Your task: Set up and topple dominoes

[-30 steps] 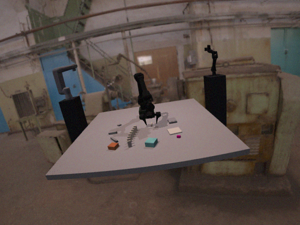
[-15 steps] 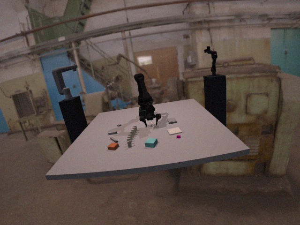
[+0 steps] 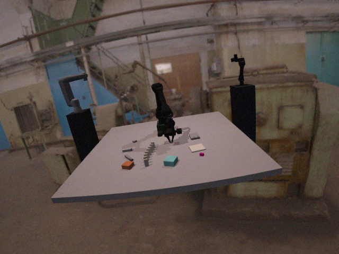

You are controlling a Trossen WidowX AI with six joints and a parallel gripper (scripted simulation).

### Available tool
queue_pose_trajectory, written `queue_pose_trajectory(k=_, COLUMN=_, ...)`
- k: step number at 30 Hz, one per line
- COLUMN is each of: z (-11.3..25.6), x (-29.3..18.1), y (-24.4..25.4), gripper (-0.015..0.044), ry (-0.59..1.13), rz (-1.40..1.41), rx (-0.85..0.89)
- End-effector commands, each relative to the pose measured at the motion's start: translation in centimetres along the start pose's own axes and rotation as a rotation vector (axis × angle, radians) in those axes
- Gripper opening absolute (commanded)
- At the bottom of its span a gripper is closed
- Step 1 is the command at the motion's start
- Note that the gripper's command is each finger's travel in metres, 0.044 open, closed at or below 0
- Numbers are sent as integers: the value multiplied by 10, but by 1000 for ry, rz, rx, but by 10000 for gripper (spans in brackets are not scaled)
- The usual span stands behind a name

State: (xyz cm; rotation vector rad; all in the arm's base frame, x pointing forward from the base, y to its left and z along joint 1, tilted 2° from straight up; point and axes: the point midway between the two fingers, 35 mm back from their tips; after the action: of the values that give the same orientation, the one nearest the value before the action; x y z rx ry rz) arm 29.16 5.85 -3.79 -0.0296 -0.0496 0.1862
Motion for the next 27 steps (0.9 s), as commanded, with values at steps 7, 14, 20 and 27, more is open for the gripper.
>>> queue_pose_trajectory(k=7, z=0, x=0, y=0, gripper=23, ry=-1, rz=-4, rx=-1)
queue_pose_trajectory(k=14, z=71, x=-1, y=4, gripper=23, ry=-2, rz=-4, rx=0)
queue_pose_trajectory(k=20, z=147, x=-3, y=9, gripper=23, ry=-2, rz=-4, rx=0)
queue_pose_trajectory(k=27, z=155, x=-3, y=10, gripper=23, ry=-2, rz=-4, rx=0)
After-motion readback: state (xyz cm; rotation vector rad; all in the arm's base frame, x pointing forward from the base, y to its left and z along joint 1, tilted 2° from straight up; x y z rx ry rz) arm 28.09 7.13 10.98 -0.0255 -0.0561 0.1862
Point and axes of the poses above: the point midway between the two fingers, 35 mm back from their tips, its own z axis back along the fingers, its own y axis across the jaws, x = y × z, and after that the axes turned 15 degrees about z, right-handed
